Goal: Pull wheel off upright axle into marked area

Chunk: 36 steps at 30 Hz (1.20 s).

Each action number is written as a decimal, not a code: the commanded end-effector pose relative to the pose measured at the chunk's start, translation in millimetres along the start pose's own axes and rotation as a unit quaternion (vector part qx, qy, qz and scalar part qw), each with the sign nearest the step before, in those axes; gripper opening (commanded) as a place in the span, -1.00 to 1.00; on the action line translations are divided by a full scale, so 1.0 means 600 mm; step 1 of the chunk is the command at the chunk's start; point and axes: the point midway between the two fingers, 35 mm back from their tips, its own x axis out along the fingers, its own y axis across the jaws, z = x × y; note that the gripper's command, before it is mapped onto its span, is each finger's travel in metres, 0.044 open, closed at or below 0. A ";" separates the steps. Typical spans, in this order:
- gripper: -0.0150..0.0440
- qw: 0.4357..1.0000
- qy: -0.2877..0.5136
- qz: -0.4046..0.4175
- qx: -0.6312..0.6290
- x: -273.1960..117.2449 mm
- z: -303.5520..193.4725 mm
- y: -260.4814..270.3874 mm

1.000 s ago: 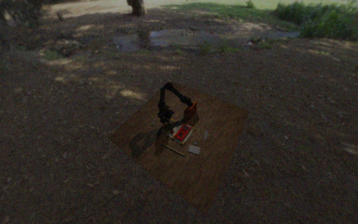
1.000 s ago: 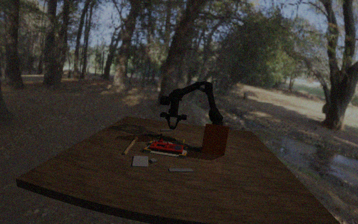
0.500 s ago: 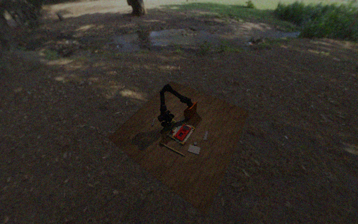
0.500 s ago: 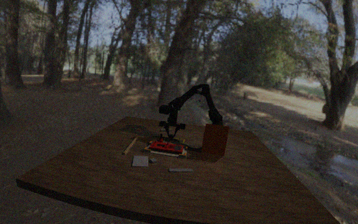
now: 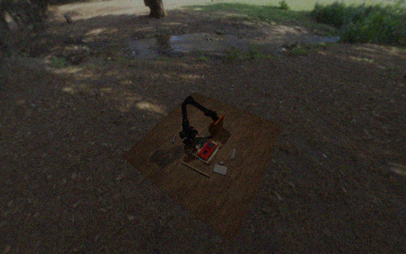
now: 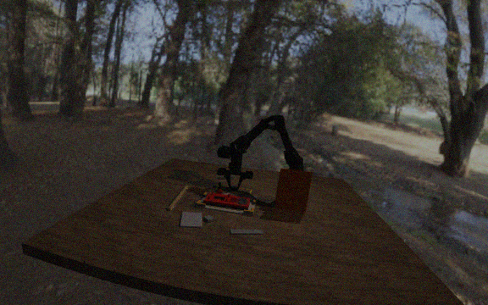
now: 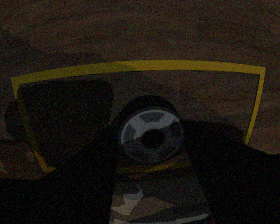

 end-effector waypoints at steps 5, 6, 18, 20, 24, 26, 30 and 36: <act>0.53 1.000 0.003 0.001 -0.001 -0.056 -0.001 0.003; 0.53 1.000 0.003 0.002 -0.001 -0.079 -0.001 0.002; 1.00 1.000 0.006 0.000 -0.004 -0.176 -0.065 -0.132; 1.00 1.000 0.005 0.000 -0.004 -0.178 -0.066 -0.136; 1.00 1.000 0.005 0.000 -0.004 -0.178 -0.066 -0.136; 1.00 1.000 0.005 0.000 -0.004 -0.178 -0.066 -0.136; 1.00 1.000 0.005 0.000 -0.004 -0.178 -0.066 -0.136; 1.00 1.000 0.005 0.000 -0.004 -0.178 -0.066 -0.136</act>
